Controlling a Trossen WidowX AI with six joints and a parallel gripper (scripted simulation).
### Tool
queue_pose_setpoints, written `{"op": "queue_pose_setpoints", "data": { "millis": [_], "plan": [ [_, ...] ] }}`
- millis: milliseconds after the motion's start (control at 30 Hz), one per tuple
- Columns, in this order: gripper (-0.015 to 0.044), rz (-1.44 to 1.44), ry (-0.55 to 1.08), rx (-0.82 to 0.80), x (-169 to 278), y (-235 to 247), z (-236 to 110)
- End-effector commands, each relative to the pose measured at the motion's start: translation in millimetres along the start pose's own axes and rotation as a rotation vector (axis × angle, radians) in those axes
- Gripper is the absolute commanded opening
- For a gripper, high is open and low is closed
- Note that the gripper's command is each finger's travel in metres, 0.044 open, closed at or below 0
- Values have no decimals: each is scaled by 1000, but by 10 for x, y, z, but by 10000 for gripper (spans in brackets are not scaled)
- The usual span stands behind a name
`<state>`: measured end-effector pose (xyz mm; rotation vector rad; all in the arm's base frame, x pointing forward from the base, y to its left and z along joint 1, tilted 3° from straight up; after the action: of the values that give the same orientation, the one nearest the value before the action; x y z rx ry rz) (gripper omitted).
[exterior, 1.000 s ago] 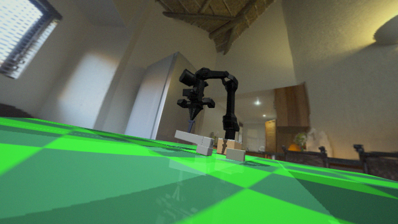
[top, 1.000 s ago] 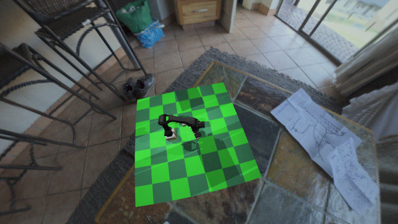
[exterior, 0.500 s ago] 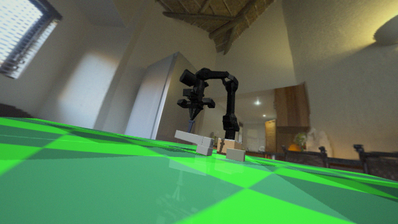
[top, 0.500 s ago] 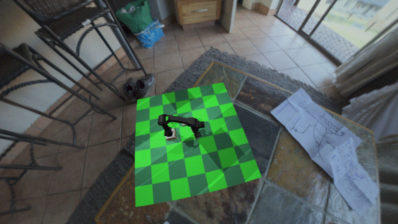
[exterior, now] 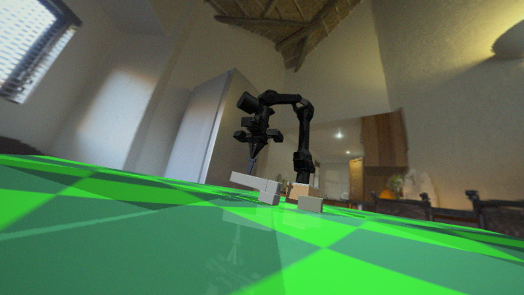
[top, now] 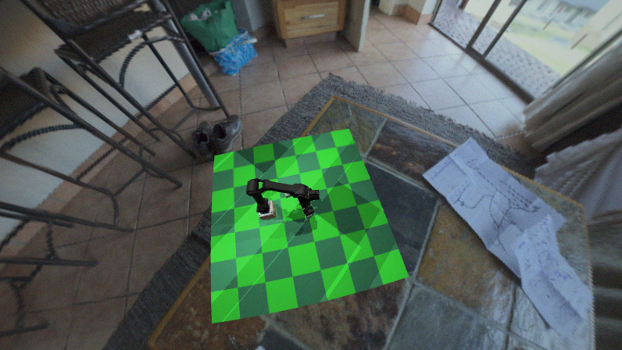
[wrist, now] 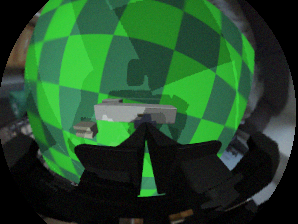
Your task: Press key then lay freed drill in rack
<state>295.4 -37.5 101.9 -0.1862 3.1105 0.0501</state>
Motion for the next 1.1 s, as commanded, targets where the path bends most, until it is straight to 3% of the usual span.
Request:
{"op": "queue_pose_setpoints", "data": {
  "millis": [0, 1067],
  "plan": [
    [0, 8, 48, 9, 50, -64, 214],
    [0, 8, 48, 9, 42, -85, 270]
  ]
}}
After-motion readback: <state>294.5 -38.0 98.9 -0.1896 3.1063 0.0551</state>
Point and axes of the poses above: the point midway between the two fingers, 35 mm back from their tips, its own z axis out along the fingers, its own y axis across the jaws, x = y × z, the point moved 3 cm from there along -z, back along the fingers, and after that the axes turned 9 degrees about z, right-handed, at the moved point
